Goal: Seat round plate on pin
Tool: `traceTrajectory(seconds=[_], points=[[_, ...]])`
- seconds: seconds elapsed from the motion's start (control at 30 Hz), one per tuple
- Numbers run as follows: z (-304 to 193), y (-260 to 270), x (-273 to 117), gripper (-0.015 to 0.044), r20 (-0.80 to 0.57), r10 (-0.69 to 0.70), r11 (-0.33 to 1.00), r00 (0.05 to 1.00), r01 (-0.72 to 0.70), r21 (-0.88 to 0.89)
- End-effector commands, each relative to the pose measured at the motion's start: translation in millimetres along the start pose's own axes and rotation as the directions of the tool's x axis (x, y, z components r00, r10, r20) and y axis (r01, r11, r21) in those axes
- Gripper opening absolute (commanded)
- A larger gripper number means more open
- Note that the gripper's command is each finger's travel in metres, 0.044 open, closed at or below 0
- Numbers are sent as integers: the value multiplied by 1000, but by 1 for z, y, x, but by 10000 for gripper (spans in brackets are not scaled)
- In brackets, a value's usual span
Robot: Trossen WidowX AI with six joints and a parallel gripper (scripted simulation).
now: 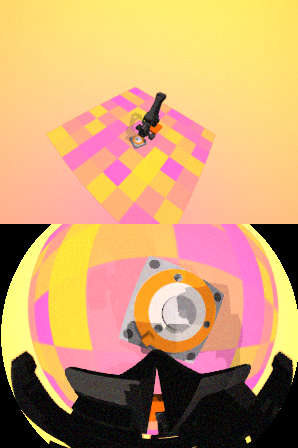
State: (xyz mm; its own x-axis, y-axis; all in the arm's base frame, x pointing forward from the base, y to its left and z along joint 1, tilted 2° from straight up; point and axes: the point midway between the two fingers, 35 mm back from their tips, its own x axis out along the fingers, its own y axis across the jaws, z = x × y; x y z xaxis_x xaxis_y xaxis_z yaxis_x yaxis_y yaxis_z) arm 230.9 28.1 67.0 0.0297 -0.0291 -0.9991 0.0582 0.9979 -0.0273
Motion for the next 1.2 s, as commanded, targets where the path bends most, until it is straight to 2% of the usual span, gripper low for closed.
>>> traceTrajectory(seconds=[0.0, 1.17], points=[[-2, -1, 11, 0, -2, 4, 1000, 1000, -4, -3], [19, 20, 11, 0, -1, 6, 1000, 1000, -6, -3]])
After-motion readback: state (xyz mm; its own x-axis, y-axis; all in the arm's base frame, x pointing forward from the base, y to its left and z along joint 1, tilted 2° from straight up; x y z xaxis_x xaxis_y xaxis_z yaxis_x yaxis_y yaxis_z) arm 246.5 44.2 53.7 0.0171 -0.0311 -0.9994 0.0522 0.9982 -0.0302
